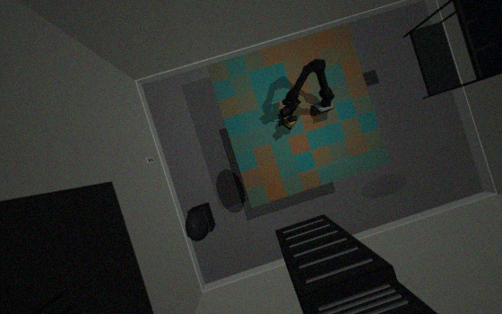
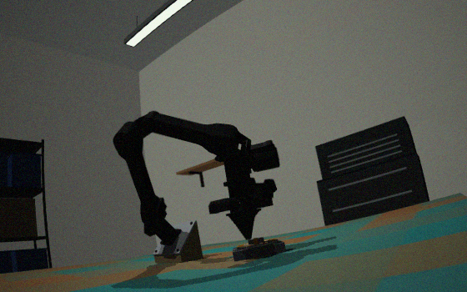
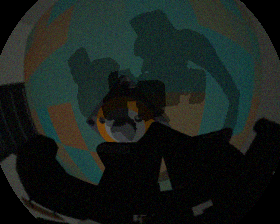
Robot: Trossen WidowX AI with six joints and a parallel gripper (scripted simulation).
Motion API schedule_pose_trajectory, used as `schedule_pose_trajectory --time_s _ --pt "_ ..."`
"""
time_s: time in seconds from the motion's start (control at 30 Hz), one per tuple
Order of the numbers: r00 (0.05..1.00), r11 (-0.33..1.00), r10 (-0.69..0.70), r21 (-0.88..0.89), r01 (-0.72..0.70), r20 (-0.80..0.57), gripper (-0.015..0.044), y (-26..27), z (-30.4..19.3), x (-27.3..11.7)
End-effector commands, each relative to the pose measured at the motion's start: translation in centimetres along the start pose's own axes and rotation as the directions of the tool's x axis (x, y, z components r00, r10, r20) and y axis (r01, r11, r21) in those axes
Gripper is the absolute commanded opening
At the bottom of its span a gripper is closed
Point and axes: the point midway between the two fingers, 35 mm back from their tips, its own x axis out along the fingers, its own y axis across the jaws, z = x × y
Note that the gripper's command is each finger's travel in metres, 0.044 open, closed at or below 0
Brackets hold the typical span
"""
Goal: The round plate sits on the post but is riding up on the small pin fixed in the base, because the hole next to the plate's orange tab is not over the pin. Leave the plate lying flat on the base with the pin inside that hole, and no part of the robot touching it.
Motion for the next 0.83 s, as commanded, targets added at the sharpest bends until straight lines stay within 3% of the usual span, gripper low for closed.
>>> schedule_pose_trajectory --time_s 0.0,0.17,0.8 --pt "1.0 1.0 0.003 0.007 -0.003 0.011 0.0 0.1 0.2 -1.8" --pt "1.0 1.0 0.003 0.007 -0.003 0.01 0.0 0.0 -0.2 -4.1" --pt "1.0 1.0 -0.002 -0.002 0.002 0.009 0.0 0.1 -0.2 -3.2"
